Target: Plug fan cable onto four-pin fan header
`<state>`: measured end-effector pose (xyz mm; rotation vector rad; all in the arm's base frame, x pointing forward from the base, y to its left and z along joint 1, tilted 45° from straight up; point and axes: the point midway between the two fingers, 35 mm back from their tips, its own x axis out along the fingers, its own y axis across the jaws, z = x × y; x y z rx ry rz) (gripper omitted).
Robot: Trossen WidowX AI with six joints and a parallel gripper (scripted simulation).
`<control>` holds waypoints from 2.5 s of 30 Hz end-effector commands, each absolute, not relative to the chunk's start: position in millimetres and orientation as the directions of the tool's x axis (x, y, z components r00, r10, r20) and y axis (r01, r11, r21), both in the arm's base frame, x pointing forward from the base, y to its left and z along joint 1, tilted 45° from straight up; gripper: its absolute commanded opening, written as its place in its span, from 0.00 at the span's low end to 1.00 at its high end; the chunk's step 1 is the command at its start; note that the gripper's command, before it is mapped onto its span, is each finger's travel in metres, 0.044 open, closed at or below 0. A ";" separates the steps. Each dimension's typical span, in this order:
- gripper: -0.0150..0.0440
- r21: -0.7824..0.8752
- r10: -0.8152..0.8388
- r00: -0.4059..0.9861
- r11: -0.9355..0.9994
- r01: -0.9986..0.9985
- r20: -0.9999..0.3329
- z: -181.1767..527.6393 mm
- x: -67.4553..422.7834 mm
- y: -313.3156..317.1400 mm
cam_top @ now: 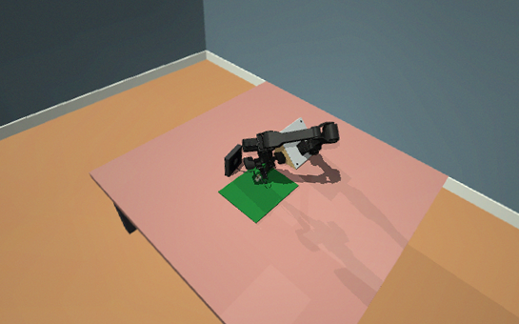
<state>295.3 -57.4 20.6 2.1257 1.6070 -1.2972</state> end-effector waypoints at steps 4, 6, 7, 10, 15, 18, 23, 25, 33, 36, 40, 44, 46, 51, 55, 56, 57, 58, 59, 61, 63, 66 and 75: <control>0.25 -0.477 0.695 0.031 -0.525 0.705 -0.719 12.9 294.8 -62.5; 0.25 -0.511 0.695 0.031 -0.558 0.654 -0.719 11.3 294.7 -64.0; 0.25 -0.527 0.695 0.031 -0.573 0.627 -0.719 10.6 294.7 -64.7; 0.25 -0.572 0.695 0.031 -0.615 0.543 -0.718 8.2 294.5 -66.9; 0.25 -0.632 0.695 0.031 -0.670 0.390 -0.718 4.3 294.2 -70.5; 0.25 -0.659 0.696 0.031 -0.693 0.292 -0.718 1.9 294.0 -72.7; 0.25 -0.684 0.696 0.031 -0.712 0.157 -0.717 -1.9 293.7 -75.0; 0.25 -0.686 0.696 0.031 -0.714 0.141 -0.717 -2.4 293.7 -75.2; 0.25 -0.687 0.696 0.031 -0.714 0.134 -0.717 -2.4 289.5 -77.2; 0.25 -0.687 0.696 0.030 -0.714 0.131 -0.717 -2.3 287.6 -78.1; 0.25 -0.687 0.696 0.030 -0.714 0.131 -0.717 -2.3 287.6 -78.1; 0.25 -0.687 0.696 0.030 -0.714 0.134 -0.717 -2.2 286.6 -78.0; 0.25 -0.687 0.696 0.030 -0.714 0.137 -0.718 -2.0 285.6 -77.8; 0.25 -0.686 0.696 0.030 -0.714 0.141 -0.718 -1.9 284.9 -77.6; 0.25 -0.686 0.696 0.030 -0.714 0.141 -0.718 -3.9 285.0 -75.7; 0.25 -0.686 0.696 0.030 -0.714 0.141 -0.717 -6.9 285.2 -72.8; 0.25 -0.686 0.696 0.031 -0.713 0.141 -0.717 -11.1 285.5 -68.7; 0.25 -0.687 0.696 0.031 -0.713 0.141 -0.717 -15.8 285.5 -64.0; 0.25 -0.687 0.696 0.031 -0.713 0.141 -0.717 -17.6 285.5 -62.1; 0.25 -0.687 0.696 0.031 -0.713 0.141 -0.717 -17.6 285.5 -62.1; 0.25 -0.687 0.696 0.031 -0.713 0.141 -0.717 -17.6 285.5 -62.1; 0.25 -0.687 0.696 0.031 -0.713 0.141 -0.717 -17.6 285.5 -62.1; 0.25 -0.687 0.696 0.031 -0.713 0.137 -0.717 -17.0 286.9 -61.7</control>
